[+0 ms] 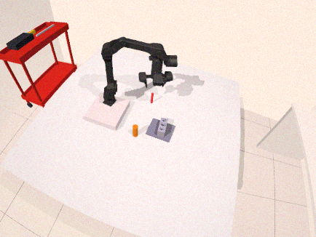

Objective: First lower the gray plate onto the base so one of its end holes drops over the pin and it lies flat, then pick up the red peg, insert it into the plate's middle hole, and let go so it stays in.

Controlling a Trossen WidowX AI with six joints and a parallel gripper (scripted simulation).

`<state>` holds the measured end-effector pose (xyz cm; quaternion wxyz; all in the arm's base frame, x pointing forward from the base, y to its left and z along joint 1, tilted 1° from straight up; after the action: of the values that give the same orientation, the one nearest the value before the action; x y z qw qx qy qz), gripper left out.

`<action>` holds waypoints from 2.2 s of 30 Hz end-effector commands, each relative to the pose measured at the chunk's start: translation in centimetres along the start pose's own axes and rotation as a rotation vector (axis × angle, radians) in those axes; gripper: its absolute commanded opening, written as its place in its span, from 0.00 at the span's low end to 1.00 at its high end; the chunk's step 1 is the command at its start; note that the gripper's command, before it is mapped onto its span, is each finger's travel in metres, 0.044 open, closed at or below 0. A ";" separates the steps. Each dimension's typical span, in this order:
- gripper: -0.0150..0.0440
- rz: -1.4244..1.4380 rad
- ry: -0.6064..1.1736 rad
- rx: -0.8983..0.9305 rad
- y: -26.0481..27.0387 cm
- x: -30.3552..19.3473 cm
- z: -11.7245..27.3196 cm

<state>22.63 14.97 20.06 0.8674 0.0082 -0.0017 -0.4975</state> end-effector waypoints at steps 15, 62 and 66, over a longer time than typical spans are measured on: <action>1.00 0.018 0.000 -0.002 -0.4 -1.5 -3.9; 0.82 0.018 0.000 -0.002 -0.6 -1.4 -10.6; 0.64 0.018 0.000 -0.002 -0.6 -1.4 -10.6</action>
<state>21.61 16.07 9.63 0.8725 0.0076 -0.0026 -0.4885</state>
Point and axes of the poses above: the point midway between the two fingers, 35 mm back from their tips, its own z axis back along the fingers, its own y axis across the jaws, x = y × z, the point moved 6 cm from there along z, back along the fingers, and after that the axes turned 5 degrees about -z, right-handed, at the moved point
